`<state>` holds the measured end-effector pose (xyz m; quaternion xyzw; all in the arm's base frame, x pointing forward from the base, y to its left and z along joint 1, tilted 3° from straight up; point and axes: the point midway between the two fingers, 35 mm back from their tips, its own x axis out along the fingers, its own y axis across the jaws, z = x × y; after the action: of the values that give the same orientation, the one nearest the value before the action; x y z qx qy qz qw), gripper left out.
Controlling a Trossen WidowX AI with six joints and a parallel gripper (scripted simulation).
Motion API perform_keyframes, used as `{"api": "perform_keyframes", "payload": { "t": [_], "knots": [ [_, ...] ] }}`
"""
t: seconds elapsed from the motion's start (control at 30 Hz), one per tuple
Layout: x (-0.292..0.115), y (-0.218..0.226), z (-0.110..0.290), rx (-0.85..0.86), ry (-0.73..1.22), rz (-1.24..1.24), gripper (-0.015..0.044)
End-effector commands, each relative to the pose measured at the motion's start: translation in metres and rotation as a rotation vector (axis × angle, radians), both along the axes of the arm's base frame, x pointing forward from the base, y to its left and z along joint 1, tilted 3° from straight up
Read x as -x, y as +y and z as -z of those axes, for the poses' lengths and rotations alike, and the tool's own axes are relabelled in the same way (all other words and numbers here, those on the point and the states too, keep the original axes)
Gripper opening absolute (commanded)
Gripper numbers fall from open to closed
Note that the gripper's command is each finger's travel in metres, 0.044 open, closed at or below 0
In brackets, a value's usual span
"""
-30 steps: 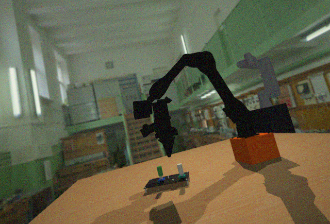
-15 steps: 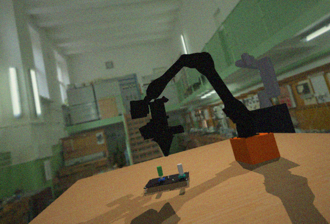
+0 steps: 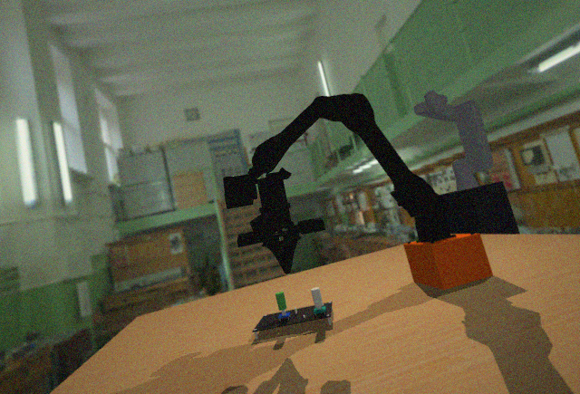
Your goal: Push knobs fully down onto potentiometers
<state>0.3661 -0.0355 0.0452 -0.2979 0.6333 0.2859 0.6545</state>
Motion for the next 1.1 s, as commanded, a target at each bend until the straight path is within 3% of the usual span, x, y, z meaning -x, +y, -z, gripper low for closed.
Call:
{"api": "perform_keyframes", "payload": {
  "t": [0.0,1.07],
  "knots": [
    [-0.003,-0.002,0.002,0.009,0.013,-0.16,0.0],
    [-0.019,-0.013,-0.007,0.041,0.044,-1.262,0.0]
  ]
}}
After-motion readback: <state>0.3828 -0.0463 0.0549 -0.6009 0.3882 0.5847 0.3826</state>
